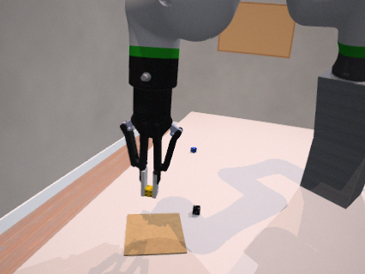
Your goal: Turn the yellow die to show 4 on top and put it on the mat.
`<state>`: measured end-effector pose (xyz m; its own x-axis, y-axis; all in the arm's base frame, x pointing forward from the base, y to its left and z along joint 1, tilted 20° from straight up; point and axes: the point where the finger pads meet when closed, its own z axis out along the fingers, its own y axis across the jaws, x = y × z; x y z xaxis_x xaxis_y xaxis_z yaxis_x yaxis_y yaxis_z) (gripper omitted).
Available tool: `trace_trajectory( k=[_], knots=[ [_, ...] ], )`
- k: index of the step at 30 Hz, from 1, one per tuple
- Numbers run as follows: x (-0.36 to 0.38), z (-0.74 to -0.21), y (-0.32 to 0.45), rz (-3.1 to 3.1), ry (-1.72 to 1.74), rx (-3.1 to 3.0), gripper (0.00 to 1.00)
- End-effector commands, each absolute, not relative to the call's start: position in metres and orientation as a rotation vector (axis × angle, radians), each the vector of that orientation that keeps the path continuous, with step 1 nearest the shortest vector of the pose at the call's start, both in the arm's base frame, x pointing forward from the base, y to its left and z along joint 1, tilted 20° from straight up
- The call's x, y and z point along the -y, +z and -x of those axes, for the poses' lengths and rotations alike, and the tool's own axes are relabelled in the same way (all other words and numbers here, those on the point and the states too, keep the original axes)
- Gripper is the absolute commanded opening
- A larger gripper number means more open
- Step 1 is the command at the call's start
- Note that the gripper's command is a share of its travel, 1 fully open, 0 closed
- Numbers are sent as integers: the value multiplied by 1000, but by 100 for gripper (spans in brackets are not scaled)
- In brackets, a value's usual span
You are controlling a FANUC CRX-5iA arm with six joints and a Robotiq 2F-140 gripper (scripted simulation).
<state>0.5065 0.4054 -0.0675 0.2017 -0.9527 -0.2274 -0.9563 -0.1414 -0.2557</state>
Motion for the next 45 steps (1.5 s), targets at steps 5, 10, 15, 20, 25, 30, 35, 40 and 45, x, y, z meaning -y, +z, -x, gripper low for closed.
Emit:
trace_trajectory(
  k=[5, 10, 15, 20, 25, 30, 35, 40, 45],
  knots=[
    [-410, -497, -67, 2374, -26, -1464, 18],
    [-412, -491, -67, 2474, -60, -1290, 18],
    [-412, -489, -67, 2513, -75, -1214, 18],
    [-412, -489, -67, 2515, -76, -1209, 18],
    [-412, -489, -67, 2515, -76, -1209, 18],
    [-413, -489, -68, 2515, -76, -1209, 18],
    [-413, -489, -69, 2515, -77, -1210, 18],
    [-415, -491, -77, 2515, -78, -1211, 18],
    [-421, -495, -95, 2515, -78, -1211, 18]
  ],
)
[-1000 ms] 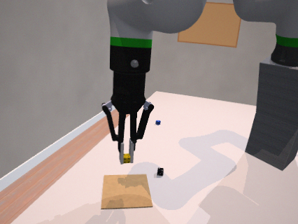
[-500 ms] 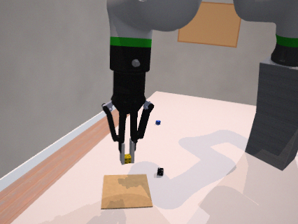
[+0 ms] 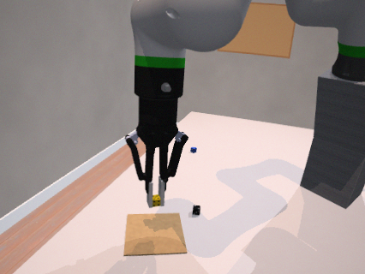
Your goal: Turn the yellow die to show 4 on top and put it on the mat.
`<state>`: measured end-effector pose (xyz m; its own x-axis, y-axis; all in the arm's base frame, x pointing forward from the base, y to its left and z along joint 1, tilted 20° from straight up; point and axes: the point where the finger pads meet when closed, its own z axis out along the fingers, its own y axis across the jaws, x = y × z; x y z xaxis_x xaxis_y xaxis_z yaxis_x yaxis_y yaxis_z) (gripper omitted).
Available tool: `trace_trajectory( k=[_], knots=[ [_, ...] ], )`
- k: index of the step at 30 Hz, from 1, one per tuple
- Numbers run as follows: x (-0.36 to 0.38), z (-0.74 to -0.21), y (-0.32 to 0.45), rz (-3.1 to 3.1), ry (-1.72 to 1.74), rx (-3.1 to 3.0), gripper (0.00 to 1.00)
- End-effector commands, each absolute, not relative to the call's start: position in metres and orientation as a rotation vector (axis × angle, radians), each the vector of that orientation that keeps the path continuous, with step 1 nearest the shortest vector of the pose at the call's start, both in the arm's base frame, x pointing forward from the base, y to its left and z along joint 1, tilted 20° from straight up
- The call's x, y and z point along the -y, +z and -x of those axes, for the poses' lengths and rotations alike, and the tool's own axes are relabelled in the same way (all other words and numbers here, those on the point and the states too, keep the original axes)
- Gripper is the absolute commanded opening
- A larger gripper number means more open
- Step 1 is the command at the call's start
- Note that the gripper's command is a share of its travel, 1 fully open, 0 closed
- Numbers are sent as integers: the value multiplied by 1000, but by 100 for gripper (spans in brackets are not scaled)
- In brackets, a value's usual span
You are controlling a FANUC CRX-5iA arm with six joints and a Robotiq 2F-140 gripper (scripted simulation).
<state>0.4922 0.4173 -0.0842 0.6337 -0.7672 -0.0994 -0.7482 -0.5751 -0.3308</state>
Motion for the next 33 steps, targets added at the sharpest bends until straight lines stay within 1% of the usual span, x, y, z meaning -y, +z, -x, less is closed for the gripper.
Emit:
trace_trajectory(
  k=[1, 17, 33],
  knots=[
    [-422, -496, -99, 2515, -78, -1211, 18],
    [-438, -507, -153, 2515, -78, -1211, 18],
    [-440, -508, -158, 2515, -78, -1211, 18]
  ],
)
